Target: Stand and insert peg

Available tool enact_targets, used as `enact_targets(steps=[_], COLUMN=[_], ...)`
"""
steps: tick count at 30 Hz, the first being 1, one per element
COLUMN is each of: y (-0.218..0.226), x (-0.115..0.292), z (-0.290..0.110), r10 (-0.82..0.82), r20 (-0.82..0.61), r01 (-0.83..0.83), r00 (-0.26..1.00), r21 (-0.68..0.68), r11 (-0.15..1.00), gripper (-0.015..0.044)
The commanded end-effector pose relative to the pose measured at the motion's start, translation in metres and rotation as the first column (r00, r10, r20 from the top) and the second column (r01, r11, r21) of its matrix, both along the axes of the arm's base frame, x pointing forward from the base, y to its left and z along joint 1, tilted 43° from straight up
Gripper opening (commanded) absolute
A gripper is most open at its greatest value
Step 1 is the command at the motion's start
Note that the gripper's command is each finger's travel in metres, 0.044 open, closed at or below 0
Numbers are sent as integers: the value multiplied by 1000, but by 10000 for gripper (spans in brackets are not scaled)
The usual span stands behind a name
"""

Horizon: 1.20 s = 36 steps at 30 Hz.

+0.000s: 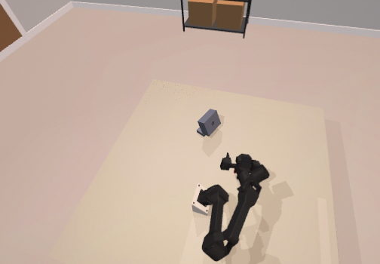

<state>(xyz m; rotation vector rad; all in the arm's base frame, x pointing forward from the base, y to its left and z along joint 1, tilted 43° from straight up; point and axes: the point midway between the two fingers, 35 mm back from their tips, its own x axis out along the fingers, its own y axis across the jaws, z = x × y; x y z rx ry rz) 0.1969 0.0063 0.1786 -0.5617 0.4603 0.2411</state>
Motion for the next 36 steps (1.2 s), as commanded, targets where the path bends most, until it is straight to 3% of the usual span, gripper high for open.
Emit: enact_targets(steps=[1, 11, 20, 28, 36], y=[-4, -14, -24, -32, -35], x=[1, 2, 3, 7, 18], z=[-6, -26, -37, -40, -37], r10=[-59, -220, -389, -554, -705], r20=[-104, -378, -544, -584, -514], r01=[62, 232, 348, 392, 375], r00=[993, 899, 743, 593, 488], r21=[24, -14, -182, -391, -606], r11=[998, 973, 920, 832, 701], gripper=[440, 440, 440, 440, 440])
